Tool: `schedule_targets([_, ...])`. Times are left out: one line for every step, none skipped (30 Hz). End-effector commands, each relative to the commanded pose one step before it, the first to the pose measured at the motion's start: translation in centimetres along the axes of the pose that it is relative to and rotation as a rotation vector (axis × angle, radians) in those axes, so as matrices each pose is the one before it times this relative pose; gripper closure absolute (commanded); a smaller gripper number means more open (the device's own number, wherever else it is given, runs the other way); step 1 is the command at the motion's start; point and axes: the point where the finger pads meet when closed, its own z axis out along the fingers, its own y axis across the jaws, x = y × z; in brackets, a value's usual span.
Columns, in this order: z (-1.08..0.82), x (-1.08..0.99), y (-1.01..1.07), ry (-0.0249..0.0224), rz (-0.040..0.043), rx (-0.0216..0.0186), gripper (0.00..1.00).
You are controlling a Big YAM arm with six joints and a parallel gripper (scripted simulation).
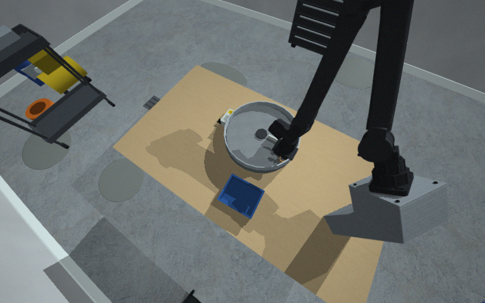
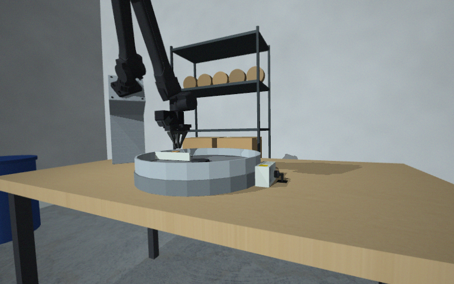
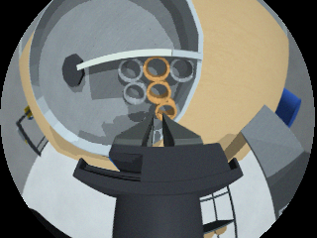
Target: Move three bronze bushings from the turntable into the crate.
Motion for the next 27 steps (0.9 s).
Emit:
schedule_targets([0.635, -0.032, -0.354, -0.00159, -0.00953, 0.00565, 0.88])
schedule_targets([0.219, -0.157, 0.243, -0.00283, 0.00352, -0.00285, 0.88])
schedule_targets([0.134, -0.003, 0.001, 0.00000, -0.00002, 0.00002, 0.88])
schedule_targets([0.096, -0.002, 0.000, 0.00000, -0.00002, 0.00002, 0.88])
schedule_targets([0.047, -0.015, -0.004, -0.00078, -0.00001, 0.00025, 0.88])
schedule_targets([-0.195, 0.464, -0.197, 0.00815, -0.00863, 0.00018, 0.88])
schedule_targets([-0.154, 0.361, -0.123, 0.00657, -0.00654, -0.00039, 0.88])
schedule_targets([0.000, 0.000, 0.000, 0.00000, 0.00000, 0.00000, 0.88])
schedule_targets([0.000, 0.000, 0.000, 0.00000, 0.00000, 0.00000, 0.88])
schedule_targets([-0.305, -0.226, 0.316, -0.00197, 0.00535, -0.00757, 0.88])
schedule_targets([-0.021, -0.023, 0.035, -0.00031, 0.00106, -0.00097, 0.88])
schedule_targets([0.000, 0.001, 0.000, 0.00001, -0.00001, 0.00001, 0.88])
schedule_targets([0.000, 0.000, 0.000, 0.00000, 0.00001, -0.00001, 0.88])
schedule_targets([0.000, 0.000, 0.000, 0.00000, 0.00000, 0.00000, 0.88])
schedule_targets([0.000, 0.000, 0.000, 0.00000, 0.00000, 0.00000, 0.88])
schedule_targets([0.000, 0.000, 0.000, 0.00000, 0.00000, 0.00000, 0.88])
schedule_targets([0.000, 0.000, 0.000, 0.00000, 0.00000, 0.00000, 0.88])
schedule_targets([0.000, 0.000, 0.000, 0.00000, 0.00000, 0.00000, 0.88])
schedule_targets([0.000, 0.000, 0.000, 0.00000, 0.00000, 0.00000, 0.88])
schedule_targets([0.000, 0.000, 0.000, 0.00000, 0.00000, 0.00000, 0.88])
schedule_targets([0.000, 0.000, 0.000, 0.00000, 0.00000, 0.00000, 0.88])
schedule_targets([0.000, 0.000, 0.000, 0.00000, 0.00000, 0.00000, 0.88])
schedule_targets([0.000, 0.000, 0.000, 0.00000, 0.00000, 0.00000, 0.88])
schedule_targets([0.000, 0.000, 0.000, 0.00000, 0.00000, 0.00000, 0.88])
schedule_targets([0.000, 0.000, 0.000, 0.00000, 0.00000, 0.00000, 0.88])
schedule_targets([0.000, 0.000, 0.000, 0.00000, 0.00000, 0.00000, 0.88])
schedule_targets([0.000, 0.000, 0.000, 0.00000, 0.00000, 0.00000, 0.88])
